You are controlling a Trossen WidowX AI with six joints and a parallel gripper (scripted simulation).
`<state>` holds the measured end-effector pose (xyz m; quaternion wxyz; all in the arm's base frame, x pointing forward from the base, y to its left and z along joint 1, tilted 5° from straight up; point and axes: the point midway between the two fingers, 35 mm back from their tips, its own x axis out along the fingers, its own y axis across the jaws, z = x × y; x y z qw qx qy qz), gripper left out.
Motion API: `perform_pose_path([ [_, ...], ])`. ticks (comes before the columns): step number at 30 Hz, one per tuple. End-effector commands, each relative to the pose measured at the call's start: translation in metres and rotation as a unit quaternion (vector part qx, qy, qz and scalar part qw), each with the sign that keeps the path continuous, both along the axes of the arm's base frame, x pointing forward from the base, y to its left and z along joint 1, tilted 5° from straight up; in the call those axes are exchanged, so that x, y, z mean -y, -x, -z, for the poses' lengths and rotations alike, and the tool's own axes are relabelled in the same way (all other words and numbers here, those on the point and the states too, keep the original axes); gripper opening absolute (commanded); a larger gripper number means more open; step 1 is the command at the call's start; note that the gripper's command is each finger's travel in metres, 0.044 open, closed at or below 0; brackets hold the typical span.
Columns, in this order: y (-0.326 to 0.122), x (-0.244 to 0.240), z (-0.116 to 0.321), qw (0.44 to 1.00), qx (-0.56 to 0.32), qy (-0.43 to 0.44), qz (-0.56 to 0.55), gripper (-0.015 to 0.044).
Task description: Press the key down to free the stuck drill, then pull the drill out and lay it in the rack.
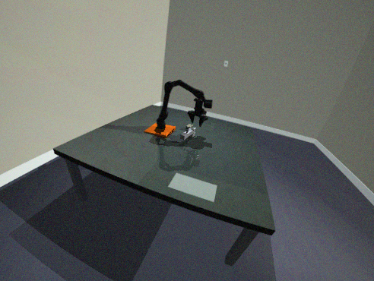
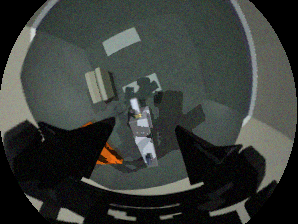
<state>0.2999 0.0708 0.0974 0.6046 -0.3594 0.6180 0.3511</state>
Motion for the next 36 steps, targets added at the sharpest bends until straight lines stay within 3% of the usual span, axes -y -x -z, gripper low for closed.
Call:
perform_pose_path([
  [1, 0.012, -0.036, 0.031, 0.984, -0.024, -0.005, -0.176, 0.0440],
  [36, 0.013, -0.028, 0.061, 0.984, -0.024, -0.004, -0.176, 0.0440],
])
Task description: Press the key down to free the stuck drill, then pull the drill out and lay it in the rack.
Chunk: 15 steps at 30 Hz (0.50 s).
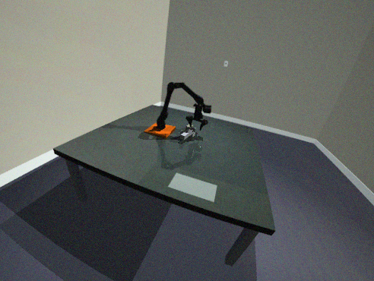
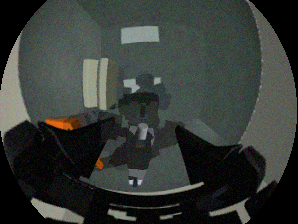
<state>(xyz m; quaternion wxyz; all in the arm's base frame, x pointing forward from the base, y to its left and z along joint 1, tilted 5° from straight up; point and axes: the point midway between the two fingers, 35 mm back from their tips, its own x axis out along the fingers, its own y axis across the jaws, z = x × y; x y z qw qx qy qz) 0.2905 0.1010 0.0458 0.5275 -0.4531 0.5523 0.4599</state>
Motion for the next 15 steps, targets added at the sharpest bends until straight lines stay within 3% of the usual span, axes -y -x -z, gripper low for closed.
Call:
perform_pose_path([
  [1, 0.004, 0.003, 0.011, 1.000, -0.010, 0.003, -0.002, 0.0440],
  [15, 0.007, 0.009, 0.030, 1.000, -0.010, 0.004, -0.002, 0.0440],
])
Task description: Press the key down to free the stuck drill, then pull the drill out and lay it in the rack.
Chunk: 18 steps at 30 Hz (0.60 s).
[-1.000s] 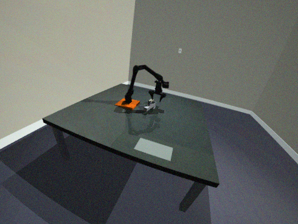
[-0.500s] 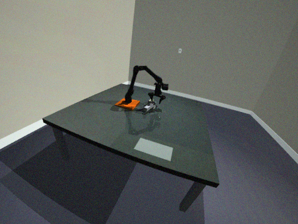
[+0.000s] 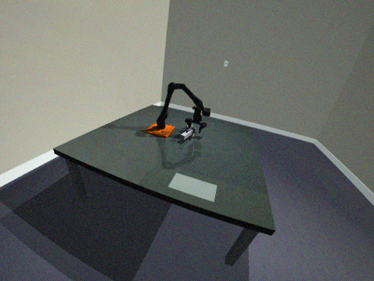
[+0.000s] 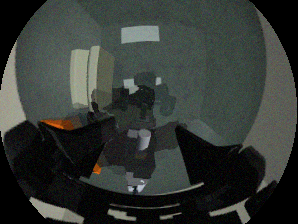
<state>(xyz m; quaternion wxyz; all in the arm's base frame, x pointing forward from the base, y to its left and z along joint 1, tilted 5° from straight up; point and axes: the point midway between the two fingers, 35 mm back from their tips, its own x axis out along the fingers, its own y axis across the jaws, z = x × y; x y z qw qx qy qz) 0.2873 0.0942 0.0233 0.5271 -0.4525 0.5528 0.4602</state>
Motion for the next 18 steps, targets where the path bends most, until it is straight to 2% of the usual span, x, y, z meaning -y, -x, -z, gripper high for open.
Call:
perform_pose_path([
  [1, 0.0041, 0.0021, 0.0073, 1.000, -0.009, 0.004, -0.002, 0.0440],
  [10, 0.0041, 0.0021, 0.0073, 1.000, -0.009, 0.004, -0.002, 0.0440],
  [18, 0.0019, 0.0011, 0.0041, 1.000, -0.004, 0.001, 0.000, 0.0230],
])
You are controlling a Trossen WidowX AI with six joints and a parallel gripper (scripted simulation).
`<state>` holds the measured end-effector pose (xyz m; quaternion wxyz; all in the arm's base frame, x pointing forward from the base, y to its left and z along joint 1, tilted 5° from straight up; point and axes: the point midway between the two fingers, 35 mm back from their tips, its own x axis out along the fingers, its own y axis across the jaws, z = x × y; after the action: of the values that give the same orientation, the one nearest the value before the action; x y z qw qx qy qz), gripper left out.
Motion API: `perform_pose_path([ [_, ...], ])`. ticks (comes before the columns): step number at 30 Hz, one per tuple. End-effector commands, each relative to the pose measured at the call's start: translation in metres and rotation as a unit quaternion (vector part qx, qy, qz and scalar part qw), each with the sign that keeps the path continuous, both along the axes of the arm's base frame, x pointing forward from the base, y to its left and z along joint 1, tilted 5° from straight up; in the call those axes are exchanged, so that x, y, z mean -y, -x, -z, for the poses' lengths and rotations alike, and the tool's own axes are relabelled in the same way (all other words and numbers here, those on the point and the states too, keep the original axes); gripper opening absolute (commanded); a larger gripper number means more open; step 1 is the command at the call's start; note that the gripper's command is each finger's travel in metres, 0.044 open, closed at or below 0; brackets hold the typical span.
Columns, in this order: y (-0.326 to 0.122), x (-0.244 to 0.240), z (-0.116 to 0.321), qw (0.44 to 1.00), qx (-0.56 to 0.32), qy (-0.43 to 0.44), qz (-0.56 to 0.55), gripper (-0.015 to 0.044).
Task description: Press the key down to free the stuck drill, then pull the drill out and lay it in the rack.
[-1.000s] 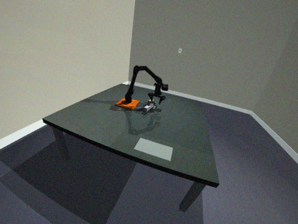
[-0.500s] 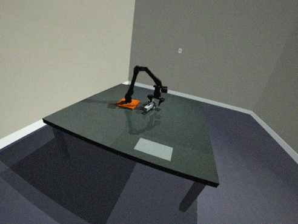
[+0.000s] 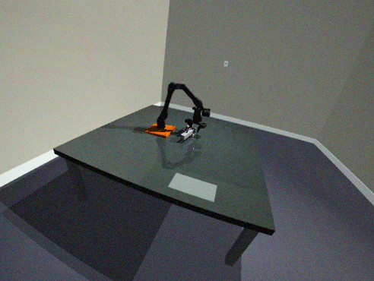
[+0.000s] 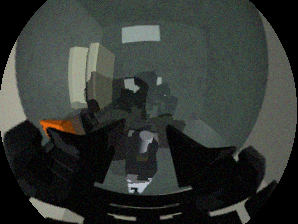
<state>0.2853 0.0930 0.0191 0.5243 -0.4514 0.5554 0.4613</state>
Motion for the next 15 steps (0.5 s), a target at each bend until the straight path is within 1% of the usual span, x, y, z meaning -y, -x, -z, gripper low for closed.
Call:
perform_pose_path([
  [1, -0.0001, 0.0000, -0.0001, 1.000, 0.000, 0.000, 0.000, 0.0204],
  [7, -0.0001, 0.0000, -0.0001, 1.000, 0.000, 0.000, 0.000, 0.0046],
  [15, -0.0001, 0.0000, -0.0001, 1.000, 0.000, 0.000, 0.000, 0.0000],
])
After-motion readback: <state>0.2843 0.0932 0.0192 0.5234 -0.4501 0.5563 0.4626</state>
